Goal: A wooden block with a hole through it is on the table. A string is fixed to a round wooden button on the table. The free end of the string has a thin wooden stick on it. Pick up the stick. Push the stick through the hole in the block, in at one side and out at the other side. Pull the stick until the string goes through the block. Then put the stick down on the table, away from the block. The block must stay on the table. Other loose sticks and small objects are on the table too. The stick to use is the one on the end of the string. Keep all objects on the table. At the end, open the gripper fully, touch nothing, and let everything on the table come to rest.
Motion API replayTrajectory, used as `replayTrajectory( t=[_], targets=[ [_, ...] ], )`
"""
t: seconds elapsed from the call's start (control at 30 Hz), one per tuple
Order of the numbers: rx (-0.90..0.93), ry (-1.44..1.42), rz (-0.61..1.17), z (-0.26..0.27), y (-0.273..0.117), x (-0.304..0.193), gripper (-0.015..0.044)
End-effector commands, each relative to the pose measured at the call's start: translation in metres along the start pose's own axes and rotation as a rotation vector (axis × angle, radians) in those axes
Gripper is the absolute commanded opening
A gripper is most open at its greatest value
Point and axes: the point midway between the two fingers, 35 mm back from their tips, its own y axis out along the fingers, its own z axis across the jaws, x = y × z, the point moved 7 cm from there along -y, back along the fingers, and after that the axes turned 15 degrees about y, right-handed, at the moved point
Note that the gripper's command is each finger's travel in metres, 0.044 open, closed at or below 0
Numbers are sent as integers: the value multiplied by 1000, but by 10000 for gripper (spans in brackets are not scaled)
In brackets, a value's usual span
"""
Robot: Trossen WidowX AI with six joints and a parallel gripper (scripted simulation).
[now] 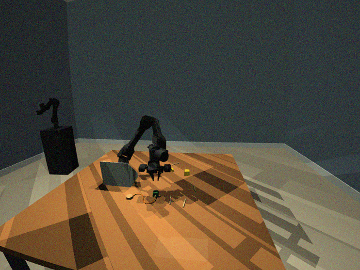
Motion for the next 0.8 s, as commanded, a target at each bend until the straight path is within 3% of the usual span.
replayTrajectory(
  t=[0.0, 0.77],
  targets=[
    [1, 12, 4, -1, 2, 0, 120],
    [2, 12, 3, 2, 39, 0, 120]
  ],
)
